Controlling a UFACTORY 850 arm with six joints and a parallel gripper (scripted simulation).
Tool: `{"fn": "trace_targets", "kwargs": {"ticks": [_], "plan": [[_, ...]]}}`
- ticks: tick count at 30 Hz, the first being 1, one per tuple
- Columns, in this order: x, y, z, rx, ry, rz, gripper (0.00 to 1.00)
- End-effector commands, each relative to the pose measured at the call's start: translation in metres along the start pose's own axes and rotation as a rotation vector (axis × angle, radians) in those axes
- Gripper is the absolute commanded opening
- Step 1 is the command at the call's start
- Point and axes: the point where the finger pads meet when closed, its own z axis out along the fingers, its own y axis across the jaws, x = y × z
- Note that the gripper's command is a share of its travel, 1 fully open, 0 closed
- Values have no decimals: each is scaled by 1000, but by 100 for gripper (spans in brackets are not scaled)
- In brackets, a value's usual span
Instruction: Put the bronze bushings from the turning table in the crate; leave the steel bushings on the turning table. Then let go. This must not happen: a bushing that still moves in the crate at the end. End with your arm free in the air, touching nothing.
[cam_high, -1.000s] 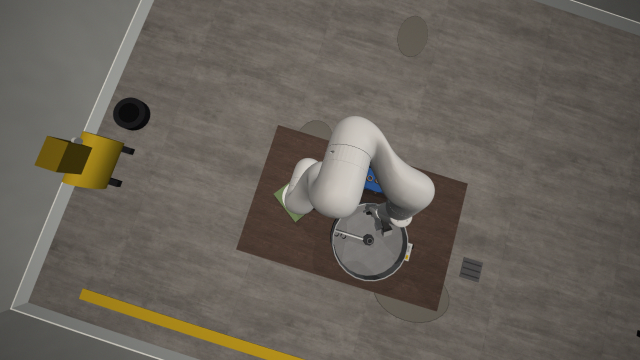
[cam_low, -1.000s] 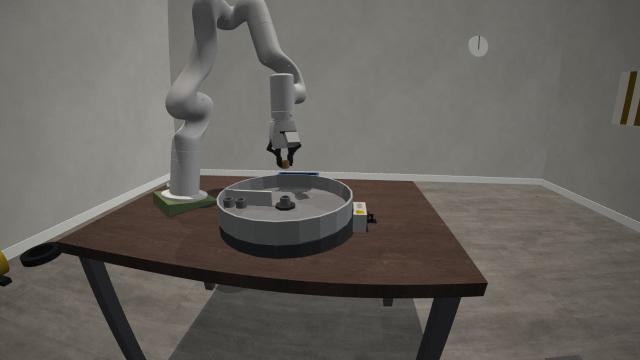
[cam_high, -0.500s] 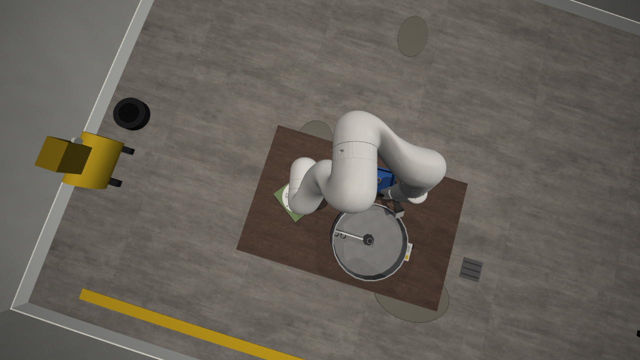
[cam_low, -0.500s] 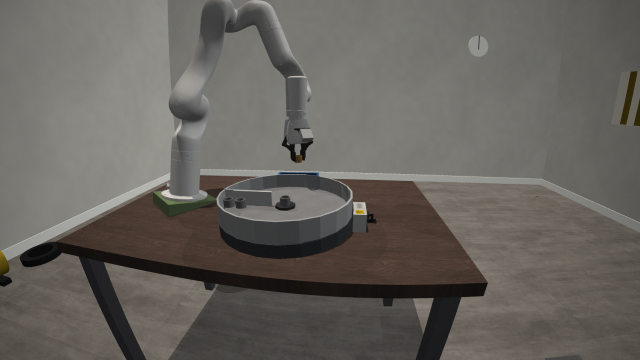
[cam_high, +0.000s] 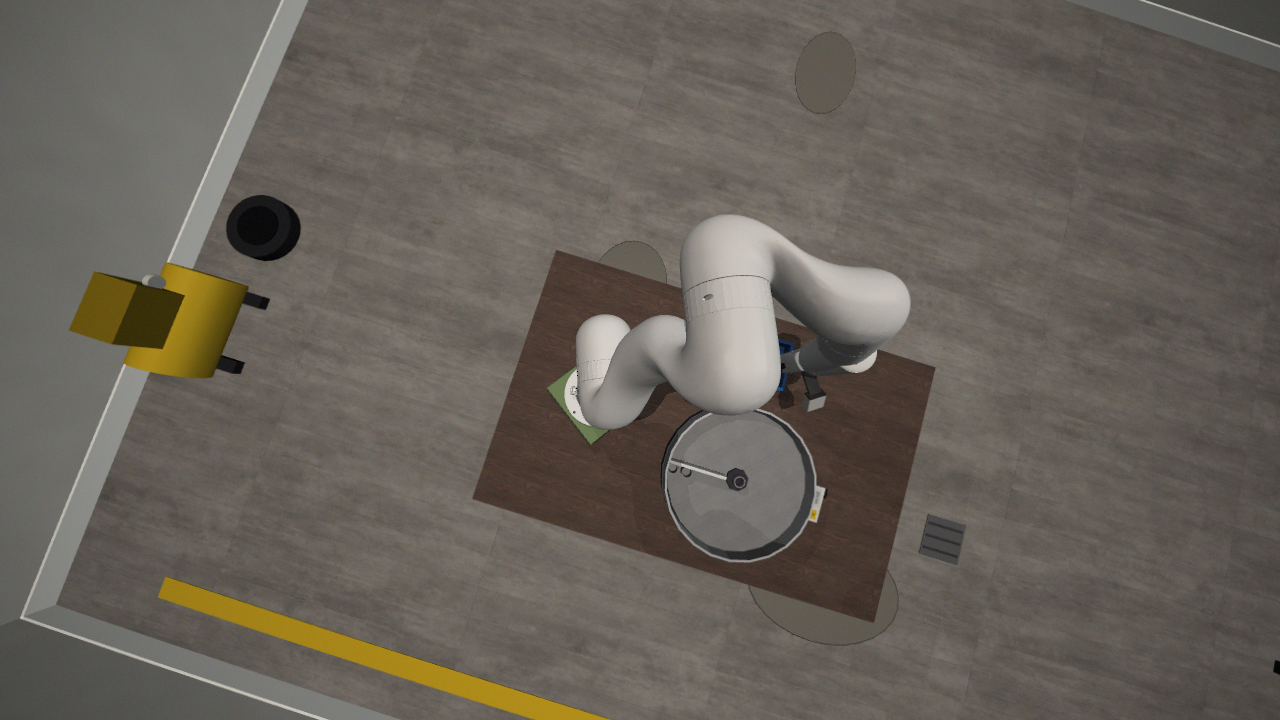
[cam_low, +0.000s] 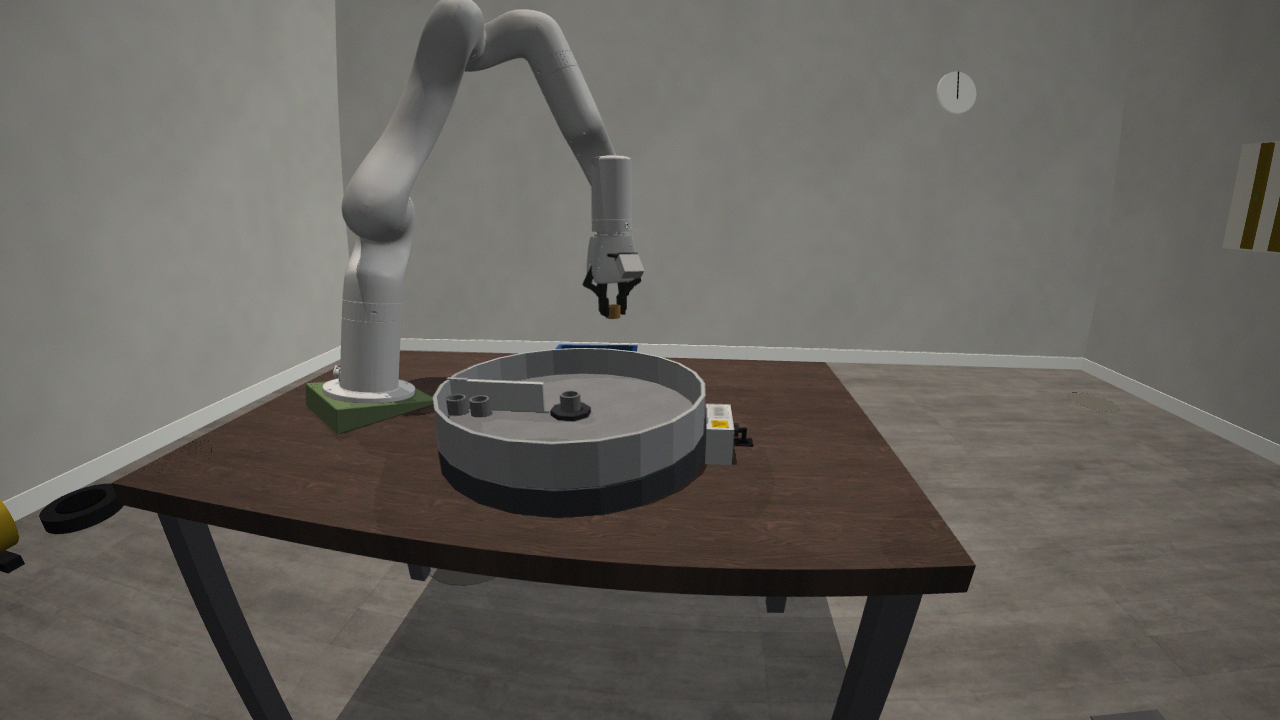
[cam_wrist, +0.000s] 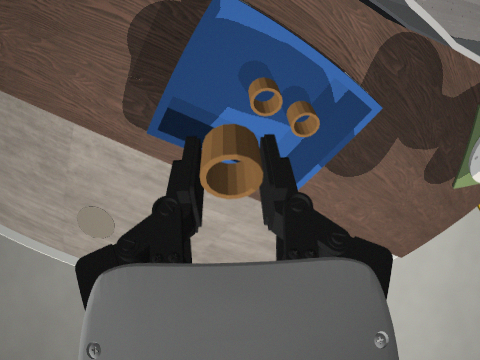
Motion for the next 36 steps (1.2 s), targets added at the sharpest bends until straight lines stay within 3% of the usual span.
{"fn": "trace_targets", "kwargs": {"ticks": [1,19,25,36], "plan": [[-4,-7,0,-1,4,1,0],[-5,-7,3,-1,4,1,0],[-5,-7,17,-1,4,1,0],[-5,-8,75,-1,4,1,0]]}}
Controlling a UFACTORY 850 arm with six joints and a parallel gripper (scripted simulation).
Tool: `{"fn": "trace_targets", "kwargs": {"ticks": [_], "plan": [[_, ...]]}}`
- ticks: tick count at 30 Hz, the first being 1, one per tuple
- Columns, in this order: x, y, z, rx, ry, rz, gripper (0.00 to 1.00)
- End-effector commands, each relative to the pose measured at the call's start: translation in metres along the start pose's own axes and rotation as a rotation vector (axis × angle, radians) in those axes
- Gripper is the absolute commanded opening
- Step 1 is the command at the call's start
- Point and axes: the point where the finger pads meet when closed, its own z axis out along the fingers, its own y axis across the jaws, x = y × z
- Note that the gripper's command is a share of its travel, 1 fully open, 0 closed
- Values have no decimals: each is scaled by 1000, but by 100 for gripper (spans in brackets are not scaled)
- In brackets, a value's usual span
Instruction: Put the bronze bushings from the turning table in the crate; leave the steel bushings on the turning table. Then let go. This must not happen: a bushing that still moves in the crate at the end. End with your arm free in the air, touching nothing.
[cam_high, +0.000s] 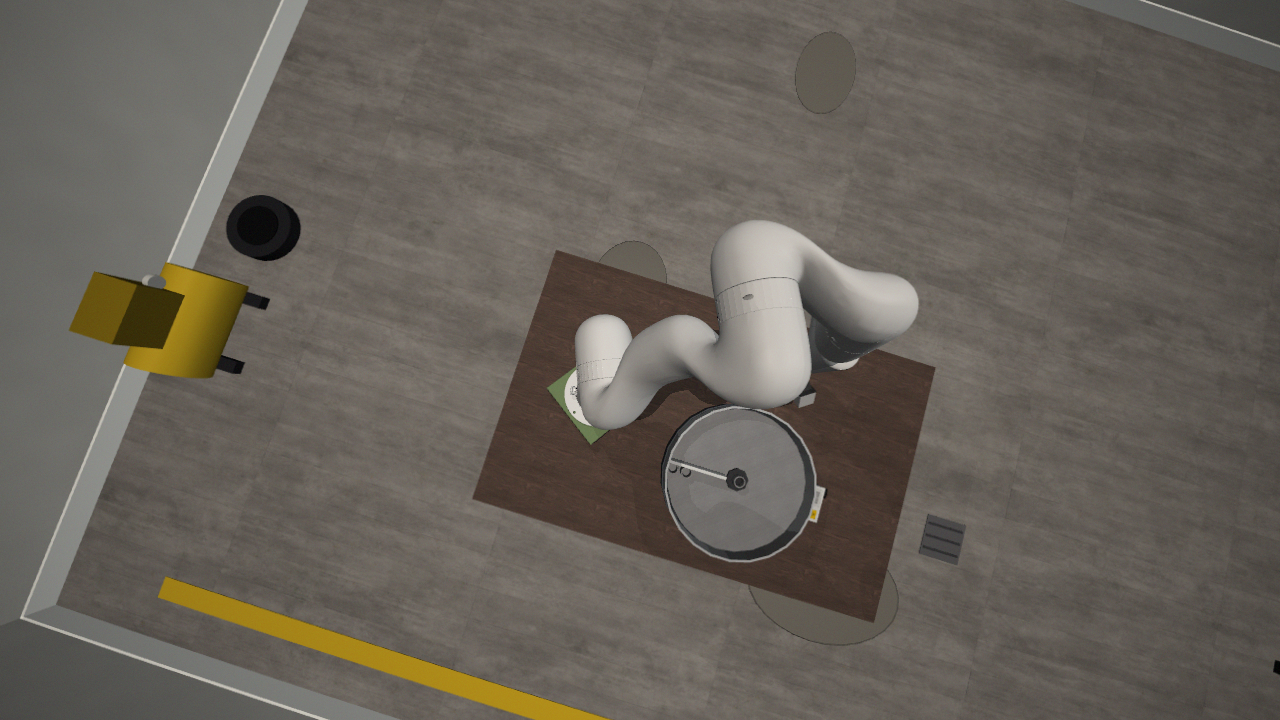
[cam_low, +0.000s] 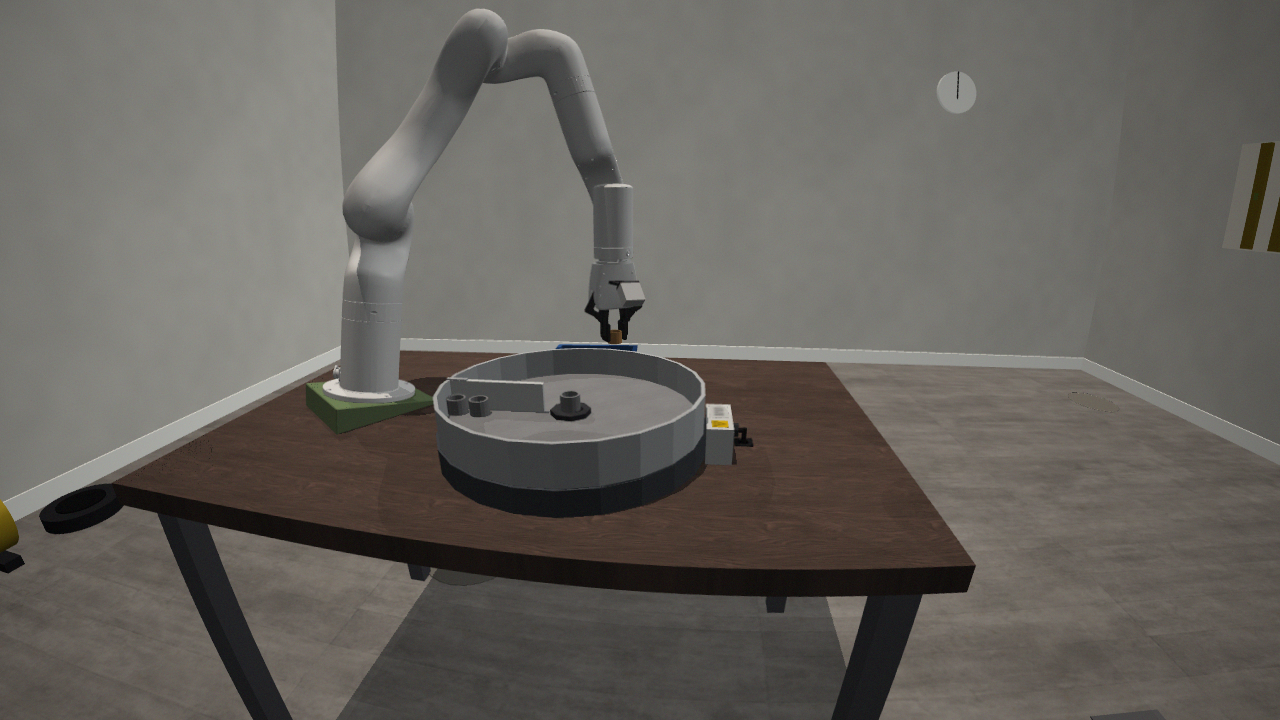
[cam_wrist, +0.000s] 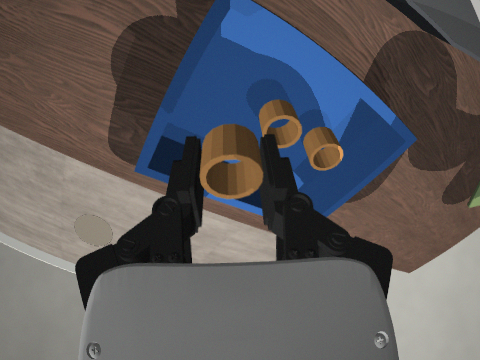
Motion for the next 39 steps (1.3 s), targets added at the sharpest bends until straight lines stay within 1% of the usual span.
{"fn": "trace_targets", "kwargs": {"ticks": [1,24,39], "plan": [[0,-3,19,4,-2,-1,0],[0,-3,23,4,-2,-1,0],[0,-3,43,4,-2,-1,0]]}}
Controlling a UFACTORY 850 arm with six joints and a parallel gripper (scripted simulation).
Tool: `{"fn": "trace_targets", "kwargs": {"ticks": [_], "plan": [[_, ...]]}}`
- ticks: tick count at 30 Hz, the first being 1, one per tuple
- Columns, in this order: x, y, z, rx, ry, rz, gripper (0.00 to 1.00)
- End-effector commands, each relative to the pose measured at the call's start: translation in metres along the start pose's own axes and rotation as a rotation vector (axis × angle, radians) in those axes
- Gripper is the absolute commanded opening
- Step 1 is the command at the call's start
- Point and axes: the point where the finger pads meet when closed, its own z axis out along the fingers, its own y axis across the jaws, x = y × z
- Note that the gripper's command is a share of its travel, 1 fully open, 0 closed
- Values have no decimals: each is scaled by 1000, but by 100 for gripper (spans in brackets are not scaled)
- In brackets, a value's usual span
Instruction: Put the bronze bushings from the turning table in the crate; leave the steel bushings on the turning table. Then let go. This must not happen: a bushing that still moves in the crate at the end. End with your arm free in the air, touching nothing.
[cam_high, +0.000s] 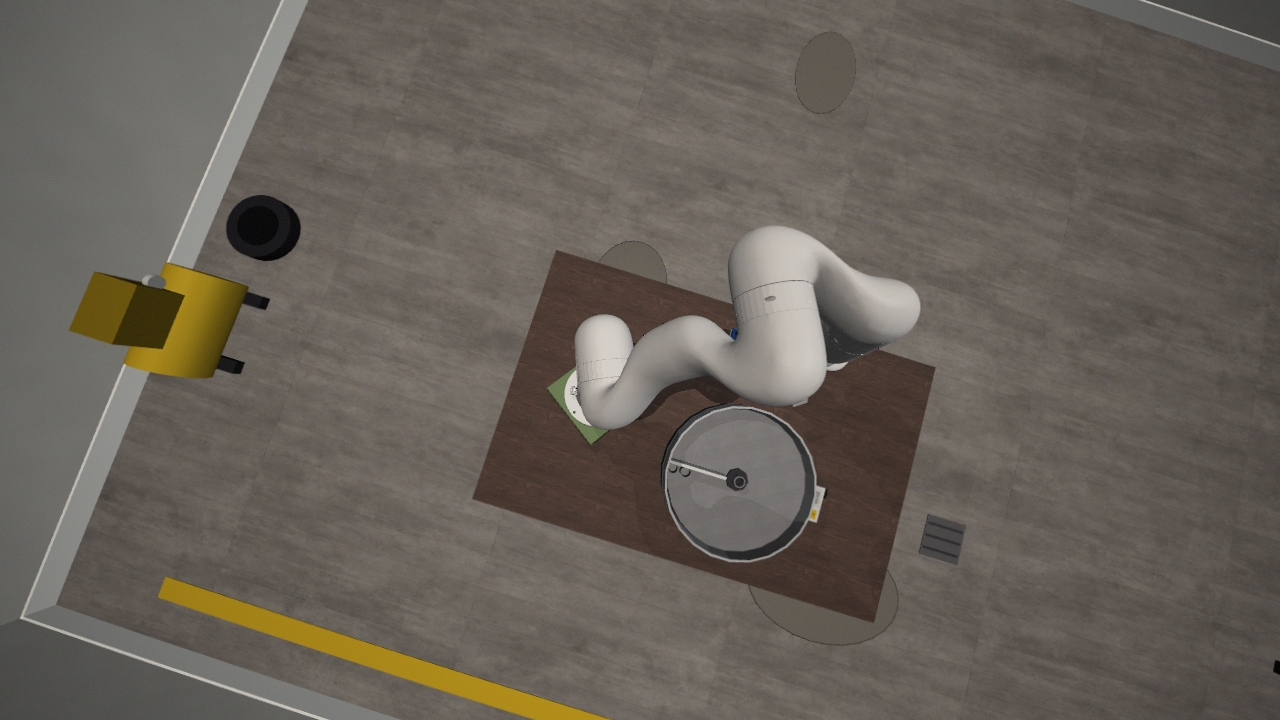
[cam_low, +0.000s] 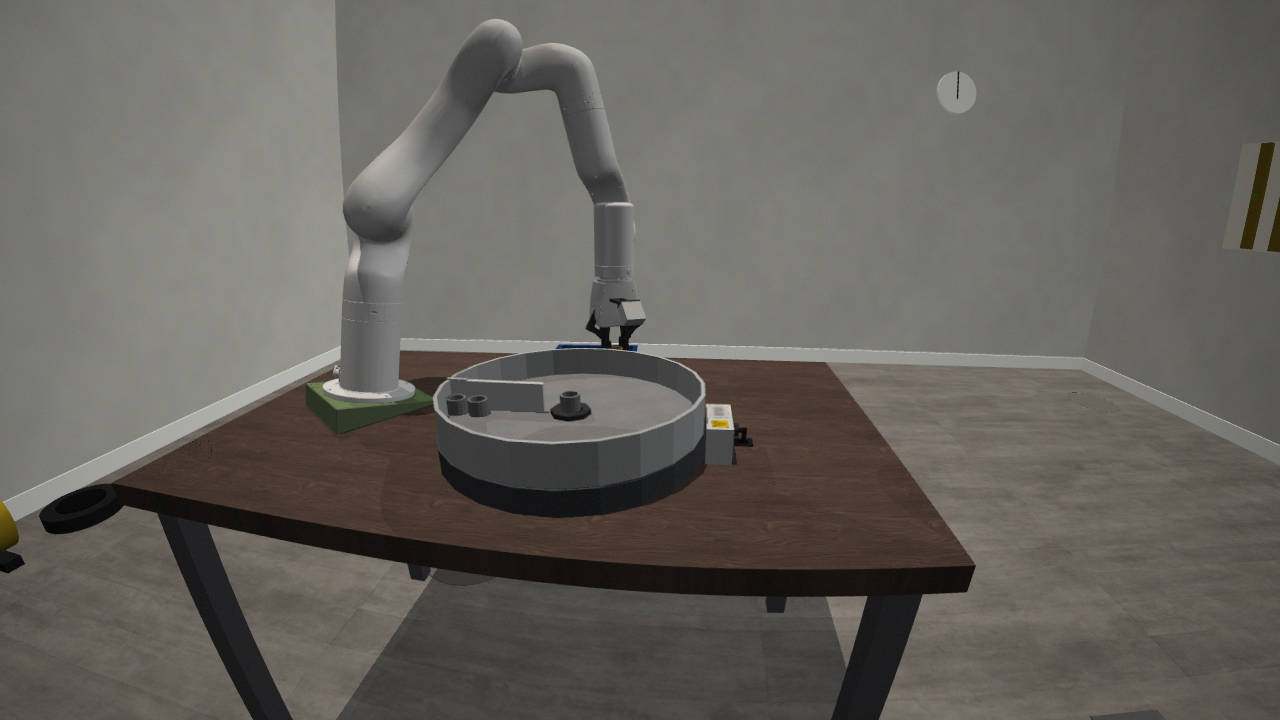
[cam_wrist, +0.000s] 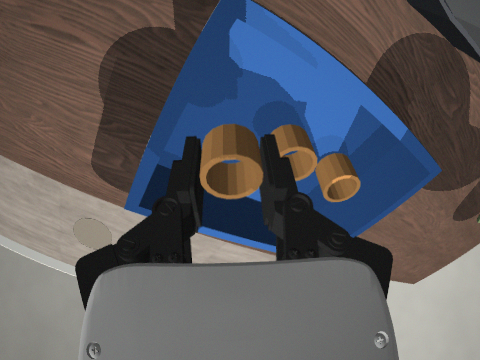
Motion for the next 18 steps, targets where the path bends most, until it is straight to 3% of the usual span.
{"fn": "trace_targets", "kwargs": {"ticks": [1,18], "plan": [[0,-1,4,2,-1,0,0],[0,-1,24,2,-1,0,0]]}}
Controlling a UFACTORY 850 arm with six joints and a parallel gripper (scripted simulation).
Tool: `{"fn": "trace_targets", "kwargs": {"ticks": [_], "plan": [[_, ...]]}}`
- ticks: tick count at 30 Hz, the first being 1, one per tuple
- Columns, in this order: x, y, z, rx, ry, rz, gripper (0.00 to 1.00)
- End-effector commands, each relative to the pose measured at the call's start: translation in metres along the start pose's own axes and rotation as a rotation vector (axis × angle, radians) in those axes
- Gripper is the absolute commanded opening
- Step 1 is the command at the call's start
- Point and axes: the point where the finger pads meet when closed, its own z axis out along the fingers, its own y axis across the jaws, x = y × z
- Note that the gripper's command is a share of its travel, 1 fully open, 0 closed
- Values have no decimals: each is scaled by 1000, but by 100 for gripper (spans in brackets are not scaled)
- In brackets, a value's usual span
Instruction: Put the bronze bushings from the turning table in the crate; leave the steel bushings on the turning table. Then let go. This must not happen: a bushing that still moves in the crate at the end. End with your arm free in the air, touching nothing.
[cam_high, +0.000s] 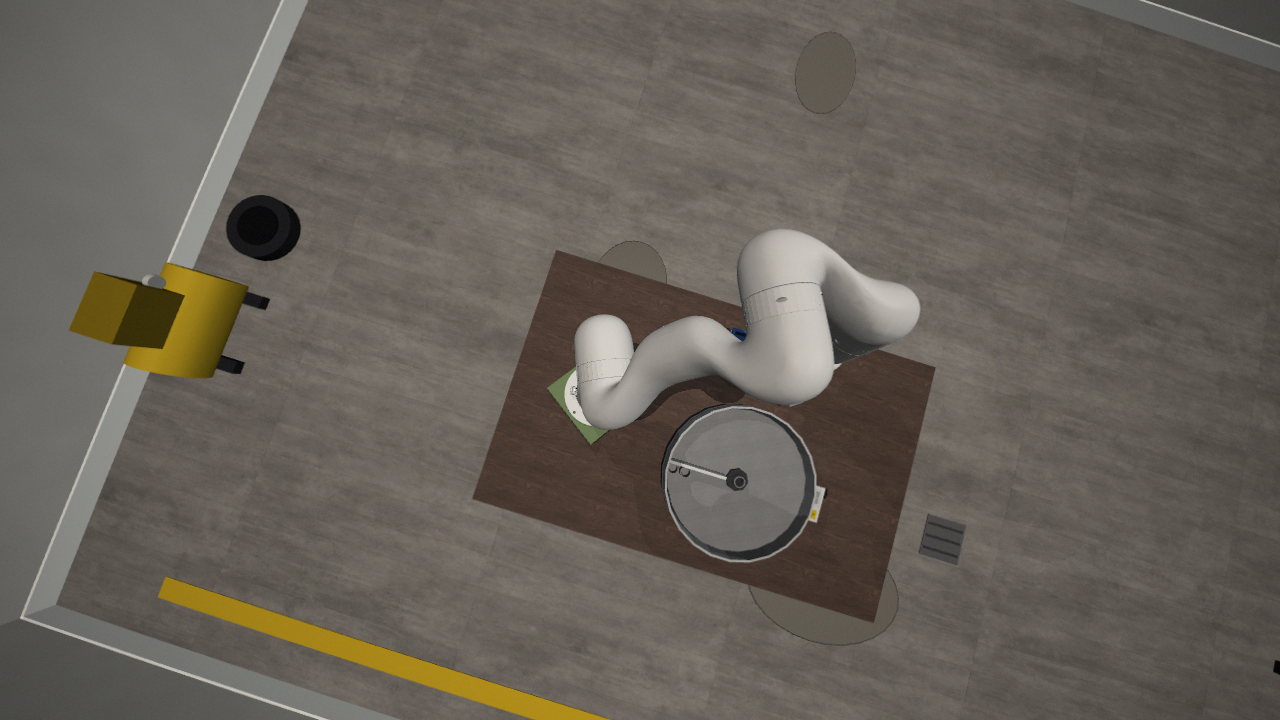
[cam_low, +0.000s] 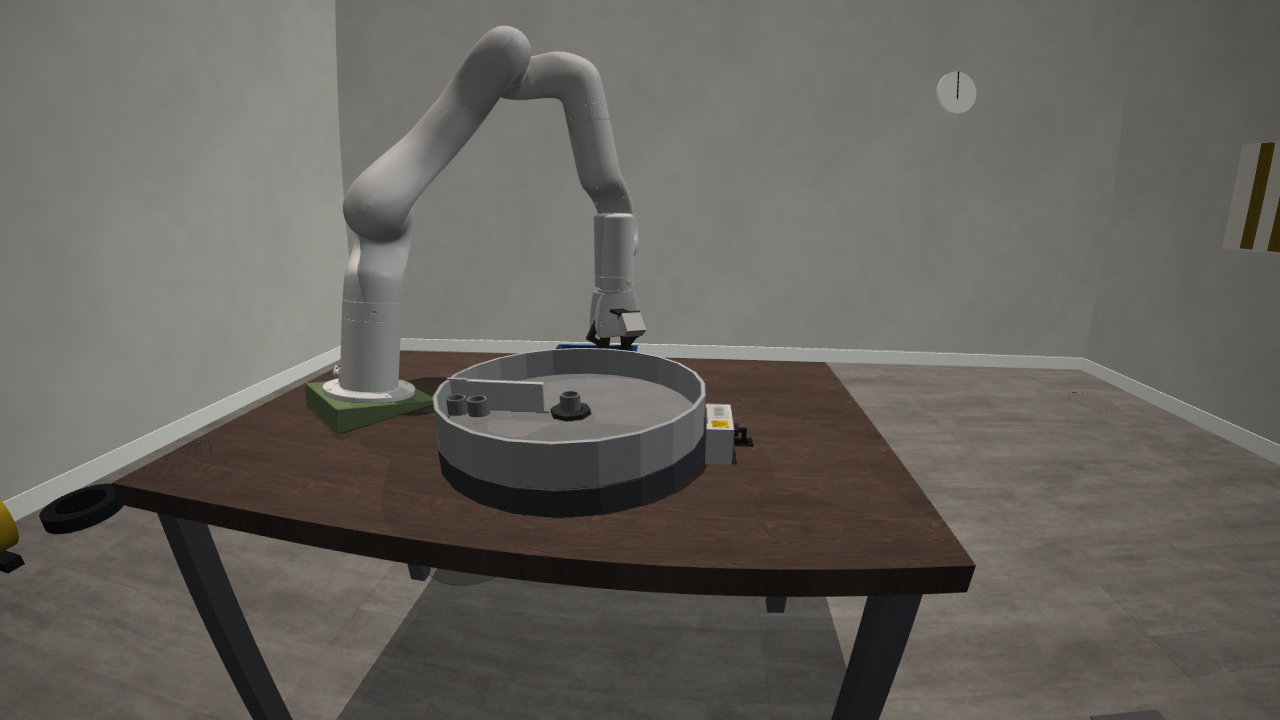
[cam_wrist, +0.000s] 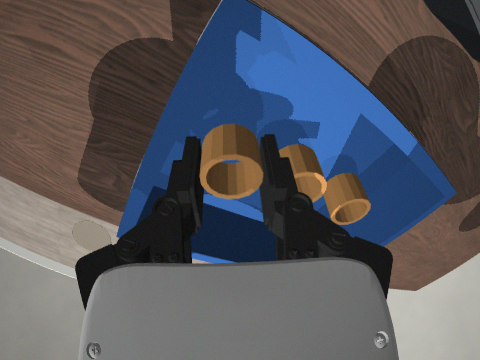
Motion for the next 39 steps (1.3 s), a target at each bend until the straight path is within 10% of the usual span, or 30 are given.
{"fn": "trace_targets", "kwargs": {"ticks": [1,39], "plan": [[0,-1,1,3,-1,0,0],[0,-1,7,3,0,0,0]]}}
